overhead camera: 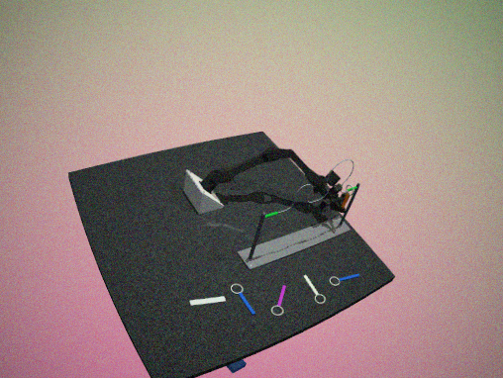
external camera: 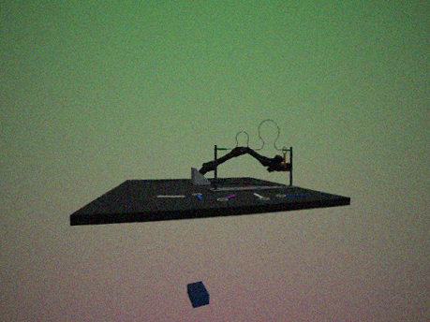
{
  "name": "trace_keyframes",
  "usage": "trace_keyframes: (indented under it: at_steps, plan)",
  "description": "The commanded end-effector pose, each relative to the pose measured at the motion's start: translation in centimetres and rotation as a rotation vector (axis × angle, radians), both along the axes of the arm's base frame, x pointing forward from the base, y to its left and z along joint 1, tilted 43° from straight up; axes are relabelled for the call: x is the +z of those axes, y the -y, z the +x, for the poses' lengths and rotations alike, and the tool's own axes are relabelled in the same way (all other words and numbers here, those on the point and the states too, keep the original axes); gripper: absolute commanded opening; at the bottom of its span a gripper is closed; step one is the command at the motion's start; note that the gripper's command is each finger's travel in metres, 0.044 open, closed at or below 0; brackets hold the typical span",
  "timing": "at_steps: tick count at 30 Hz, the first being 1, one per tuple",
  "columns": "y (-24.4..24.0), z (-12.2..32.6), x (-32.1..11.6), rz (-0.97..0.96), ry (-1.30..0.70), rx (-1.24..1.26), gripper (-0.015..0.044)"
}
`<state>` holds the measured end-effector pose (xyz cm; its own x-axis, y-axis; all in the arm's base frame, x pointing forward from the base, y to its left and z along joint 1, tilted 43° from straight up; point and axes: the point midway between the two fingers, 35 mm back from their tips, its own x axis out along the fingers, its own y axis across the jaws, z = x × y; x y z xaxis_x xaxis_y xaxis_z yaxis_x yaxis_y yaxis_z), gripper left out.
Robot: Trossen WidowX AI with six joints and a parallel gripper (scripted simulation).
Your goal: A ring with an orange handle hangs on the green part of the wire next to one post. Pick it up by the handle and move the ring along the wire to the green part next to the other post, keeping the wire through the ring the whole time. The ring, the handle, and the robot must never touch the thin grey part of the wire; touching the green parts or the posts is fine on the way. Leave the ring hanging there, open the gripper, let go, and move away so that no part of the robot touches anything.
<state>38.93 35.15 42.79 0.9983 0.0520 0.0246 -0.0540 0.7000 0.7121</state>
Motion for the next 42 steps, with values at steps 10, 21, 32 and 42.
trace_keyframes:
  at_steps: [10,21,32,42]
  plan:
    - [0.2,0.0,0.2,-0.002,0.001,0.002,-0.015]
    - [0.4,0.0,-0.1,-0.003,0.001,0.002,-0.015]
    - [1.3,-1.6,-0.6,-0.013,-0.098,0.103,-0.015]
    - [2.5,-3.6,-1.0,-0.03,-0.22,0.224,-0.015]
